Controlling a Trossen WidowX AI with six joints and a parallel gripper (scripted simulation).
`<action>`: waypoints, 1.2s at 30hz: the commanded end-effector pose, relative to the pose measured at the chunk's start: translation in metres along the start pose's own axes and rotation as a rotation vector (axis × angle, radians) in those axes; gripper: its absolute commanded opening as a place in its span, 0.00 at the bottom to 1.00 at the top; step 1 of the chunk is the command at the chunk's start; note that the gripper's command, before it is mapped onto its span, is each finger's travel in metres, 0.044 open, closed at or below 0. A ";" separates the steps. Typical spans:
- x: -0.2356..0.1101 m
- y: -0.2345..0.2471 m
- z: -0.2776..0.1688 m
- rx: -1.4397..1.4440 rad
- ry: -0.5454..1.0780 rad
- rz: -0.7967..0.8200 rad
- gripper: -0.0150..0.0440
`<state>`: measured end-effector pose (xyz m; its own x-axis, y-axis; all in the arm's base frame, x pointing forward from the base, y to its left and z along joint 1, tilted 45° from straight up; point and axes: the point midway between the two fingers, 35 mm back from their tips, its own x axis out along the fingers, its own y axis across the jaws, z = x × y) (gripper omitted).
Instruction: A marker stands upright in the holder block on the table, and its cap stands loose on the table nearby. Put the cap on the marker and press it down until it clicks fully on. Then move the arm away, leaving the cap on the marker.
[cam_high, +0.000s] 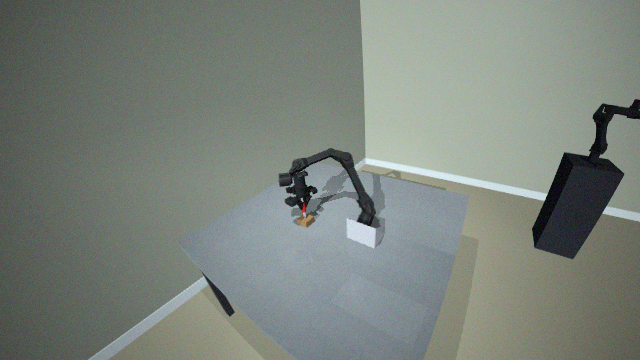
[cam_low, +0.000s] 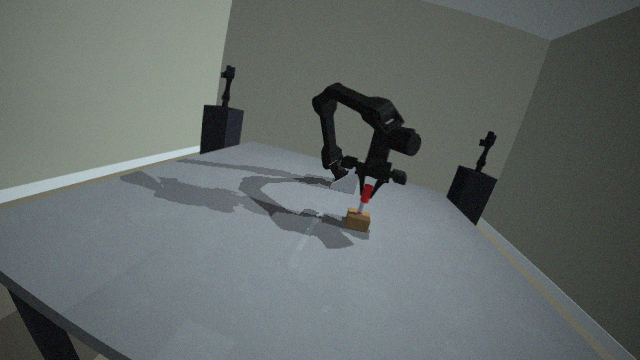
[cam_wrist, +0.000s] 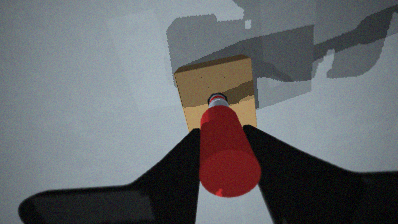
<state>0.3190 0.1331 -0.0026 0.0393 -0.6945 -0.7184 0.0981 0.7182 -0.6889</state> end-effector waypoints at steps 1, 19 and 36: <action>0.011 -0.001 0.000 0.001 0.005 -0.008 0.25; 0.030 -0.003 -0.001 0.001 0.005 -0.010 0.25; 0.029 -0.002 0.000 0.004 0.005 -0.008 0.79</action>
<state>0.3194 0.1114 -0.0223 0.0327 -0.7001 -0.7133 0.1028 0.7122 -0.6944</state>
